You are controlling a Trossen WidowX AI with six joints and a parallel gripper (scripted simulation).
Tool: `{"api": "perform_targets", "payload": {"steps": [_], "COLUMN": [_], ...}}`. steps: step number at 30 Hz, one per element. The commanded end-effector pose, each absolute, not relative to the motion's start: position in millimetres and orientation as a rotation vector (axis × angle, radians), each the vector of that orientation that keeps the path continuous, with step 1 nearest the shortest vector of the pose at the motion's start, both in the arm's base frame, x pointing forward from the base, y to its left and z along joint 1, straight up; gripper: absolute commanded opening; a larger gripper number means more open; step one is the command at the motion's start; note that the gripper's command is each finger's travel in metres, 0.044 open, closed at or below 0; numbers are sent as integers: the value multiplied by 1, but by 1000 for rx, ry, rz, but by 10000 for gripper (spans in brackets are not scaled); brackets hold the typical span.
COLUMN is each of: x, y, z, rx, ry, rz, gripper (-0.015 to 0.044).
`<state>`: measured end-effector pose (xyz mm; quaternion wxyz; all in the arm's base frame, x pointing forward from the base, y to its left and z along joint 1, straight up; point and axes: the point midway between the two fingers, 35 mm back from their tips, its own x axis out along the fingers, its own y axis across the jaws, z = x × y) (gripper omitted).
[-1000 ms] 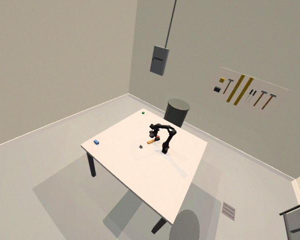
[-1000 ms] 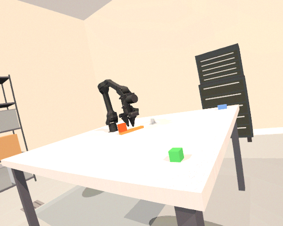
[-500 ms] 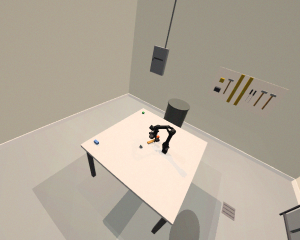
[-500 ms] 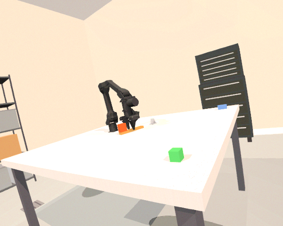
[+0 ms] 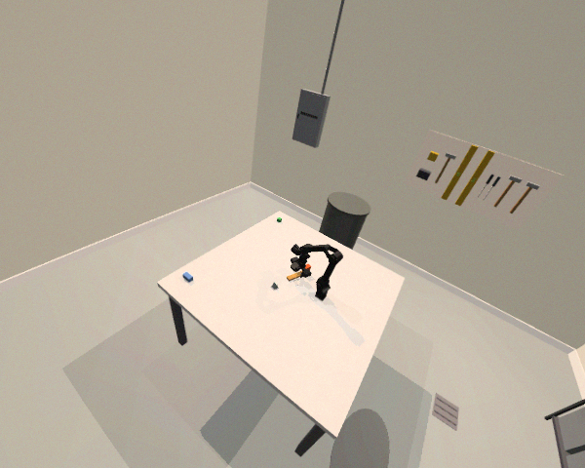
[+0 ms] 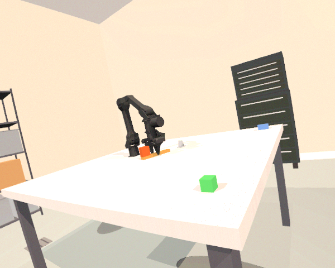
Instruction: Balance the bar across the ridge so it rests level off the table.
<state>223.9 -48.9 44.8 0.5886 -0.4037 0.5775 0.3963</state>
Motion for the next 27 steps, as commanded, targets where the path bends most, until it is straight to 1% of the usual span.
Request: {"api": "perform_targets", "payload": {"steps": [1,4,12,16,27], "x": [224,224,224,225,228], "y": [-49,-49,-49,-49,-50], "z": [45,45,45,51,78], "rx": [-940,-940,-940,-940,-941], "ry": [1345,1345,1345,1345,1346], "rz": [923,923,923,923,921], "gripper": [236,157,104,0,0]}}
